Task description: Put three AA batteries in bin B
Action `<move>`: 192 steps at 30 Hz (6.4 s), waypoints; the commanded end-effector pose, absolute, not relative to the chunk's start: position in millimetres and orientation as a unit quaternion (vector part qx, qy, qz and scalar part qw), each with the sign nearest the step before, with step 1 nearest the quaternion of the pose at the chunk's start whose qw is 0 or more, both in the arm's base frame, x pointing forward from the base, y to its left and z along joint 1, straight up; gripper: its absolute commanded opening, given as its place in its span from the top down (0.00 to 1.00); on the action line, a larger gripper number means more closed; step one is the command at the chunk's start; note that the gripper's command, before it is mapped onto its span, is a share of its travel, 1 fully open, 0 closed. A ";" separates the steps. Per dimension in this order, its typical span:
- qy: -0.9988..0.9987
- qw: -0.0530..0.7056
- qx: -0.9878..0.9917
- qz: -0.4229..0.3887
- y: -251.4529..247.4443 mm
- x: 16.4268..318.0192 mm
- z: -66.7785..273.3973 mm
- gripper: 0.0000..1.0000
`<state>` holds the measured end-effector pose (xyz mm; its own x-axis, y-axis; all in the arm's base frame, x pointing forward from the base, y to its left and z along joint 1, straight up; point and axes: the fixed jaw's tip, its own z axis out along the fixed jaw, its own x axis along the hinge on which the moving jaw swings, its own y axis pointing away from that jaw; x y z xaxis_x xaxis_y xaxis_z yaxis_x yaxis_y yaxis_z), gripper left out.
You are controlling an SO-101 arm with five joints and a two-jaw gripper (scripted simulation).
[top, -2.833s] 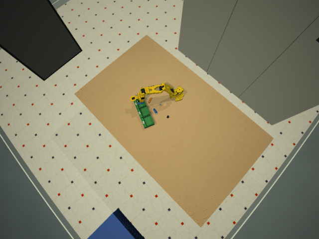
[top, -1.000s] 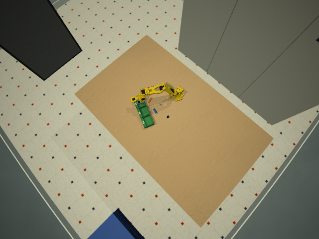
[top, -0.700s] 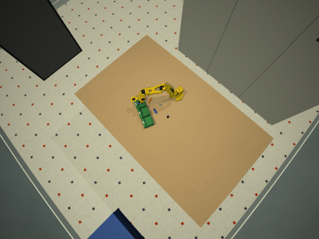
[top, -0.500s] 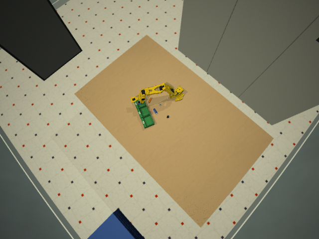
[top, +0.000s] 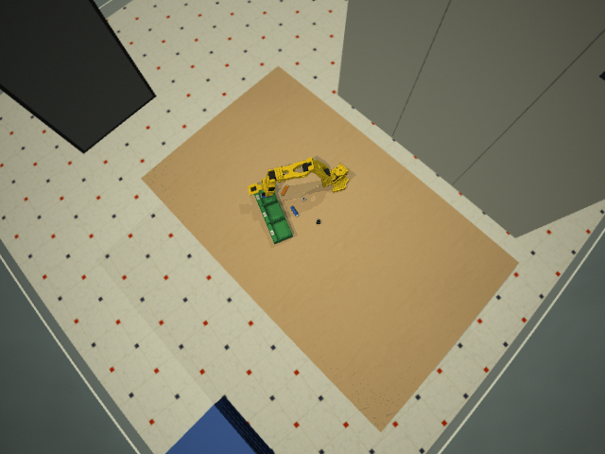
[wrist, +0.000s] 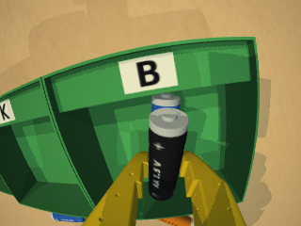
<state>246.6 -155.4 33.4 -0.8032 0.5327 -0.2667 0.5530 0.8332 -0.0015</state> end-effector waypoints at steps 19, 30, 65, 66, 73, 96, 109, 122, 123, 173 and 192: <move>0.944 0.159 0.284 -0.050 -160.9 250.9 39.6 1.00; 0.944 0.159 0.284 -0.050 -160.9 251.0 38.7 1.00; 0.944 0.159 0.284 -0.050 -160.8 250.8 40.4 0.84; 0.944 0.159 0.284 -0.050 -160.7 250.6 41.5 0.84; 0.944 0.159 0.284 -0.050 -159.0 248.1 57.0 0.84; 0.944 0.159 0.284 -0.050 -153.5 240.1 86.7 0.84; 0.944 0.159 0.284 -0.050 -153.5 240.1 86.7 0.84; 0.957 0.152 0.242 -0.051 -146.4 240.4 85.7 0.84; 0.960 0.150 0.231 -0.052 -144.6 240.4 85.5 0.84; 0.786 0.026 -0.617 -0.027 -26.1 203.0 67.9 0.79; 0.776 0.014 -0.631 -0.014 -21.7 198.9 64.6 0.79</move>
